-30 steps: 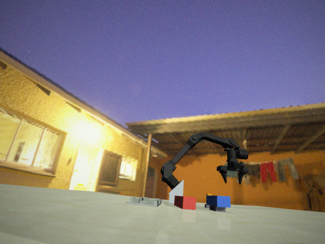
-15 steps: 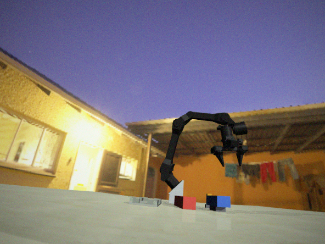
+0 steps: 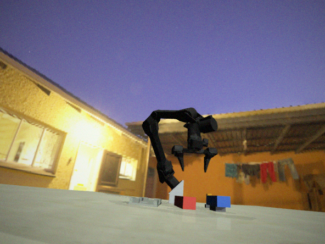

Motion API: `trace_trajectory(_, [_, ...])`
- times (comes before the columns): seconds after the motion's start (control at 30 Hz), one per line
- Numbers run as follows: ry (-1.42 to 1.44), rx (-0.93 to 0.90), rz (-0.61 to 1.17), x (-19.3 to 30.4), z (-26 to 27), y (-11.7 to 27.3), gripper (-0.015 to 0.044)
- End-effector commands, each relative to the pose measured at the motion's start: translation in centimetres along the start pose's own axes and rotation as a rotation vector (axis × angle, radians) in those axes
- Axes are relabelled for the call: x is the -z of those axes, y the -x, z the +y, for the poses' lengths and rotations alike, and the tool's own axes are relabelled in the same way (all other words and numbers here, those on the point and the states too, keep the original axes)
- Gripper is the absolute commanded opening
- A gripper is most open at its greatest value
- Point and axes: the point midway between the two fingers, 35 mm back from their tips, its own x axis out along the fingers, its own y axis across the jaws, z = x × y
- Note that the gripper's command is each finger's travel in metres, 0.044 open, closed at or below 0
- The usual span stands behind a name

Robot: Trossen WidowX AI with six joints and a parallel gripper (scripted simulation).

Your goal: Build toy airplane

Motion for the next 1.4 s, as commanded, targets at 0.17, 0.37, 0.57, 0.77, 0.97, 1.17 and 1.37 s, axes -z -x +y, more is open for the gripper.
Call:
trace_trajectory(0.17, [0.009,0.035,0.004,0.0,-3.7,-1.5,0.0440])
trace_trajectory(0.37, [0.008,0.037,0.003,0.0,-3.9,-6.6,0.0440])
trace_trajectory(0.57, [0.008,0.038,0.003,0.0,-4.0,-7.6,0.0440])
trace_trajectory(0.77, [0.008,0.038,0.003,0.0,-4.0,-8.2,0.0440])
trace_trajectory(0.97, [0.008,0.038,0.003,0.0,-4.0,-9.2,0.0440])
trace_trajectory(1.17, [0.008,0.038,0.003,0.0,-4.1,-10.1,0.0440])
trace_trajectory(1.37, [0.008,0.038,0.003,0.0,-4.1,-11.1,0.0440])
